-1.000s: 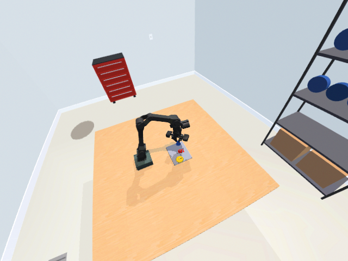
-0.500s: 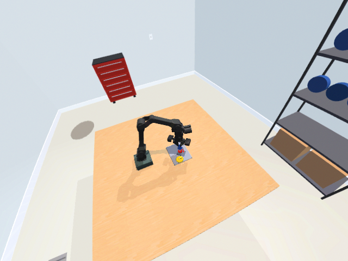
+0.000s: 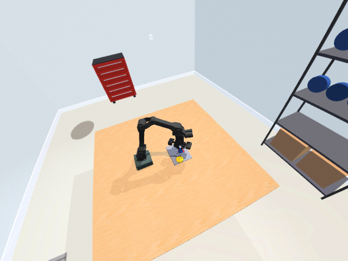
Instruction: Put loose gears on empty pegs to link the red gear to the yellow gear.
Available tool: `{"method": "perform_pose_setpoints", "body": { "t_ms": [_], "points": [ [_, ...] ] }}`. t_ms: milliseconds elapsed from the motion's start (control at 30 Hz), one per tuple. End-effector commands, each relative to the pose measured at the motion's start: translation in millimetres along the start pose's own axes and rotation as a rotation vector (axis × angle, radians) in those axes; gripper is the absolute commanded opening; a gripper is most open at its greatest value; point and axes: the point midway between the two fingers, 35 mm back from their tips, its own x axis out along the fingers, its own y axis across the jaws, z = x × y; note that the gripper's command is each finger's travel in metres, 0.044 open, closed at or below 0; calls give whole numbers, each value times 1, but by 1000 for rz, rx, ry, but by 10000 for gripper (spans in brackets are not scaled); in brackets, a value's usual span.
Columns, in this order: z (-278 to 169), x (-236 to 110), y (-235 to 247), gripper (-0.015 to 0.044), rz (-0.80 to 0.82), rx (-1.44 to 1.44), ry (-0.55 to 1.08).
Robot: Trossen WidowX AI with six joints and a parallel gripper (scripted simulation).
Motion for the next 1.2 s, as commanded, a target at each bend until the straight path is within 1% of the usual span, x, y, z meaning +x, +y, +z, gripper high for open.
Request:
{"method": "perform_pose_setpoints", "body": {
  "t_ms": [0, 600, 933, 1167],
  "points": [
    [-1, -1, 0, 0, 1, -4, -4],
    [-1, 0, 0, 0, 1, -22, -5],
    [-1, 13, 0, 0, 0, -208, -5],
    [-1, 23, -1, 0, 0, -210, -5]
  ]
}}
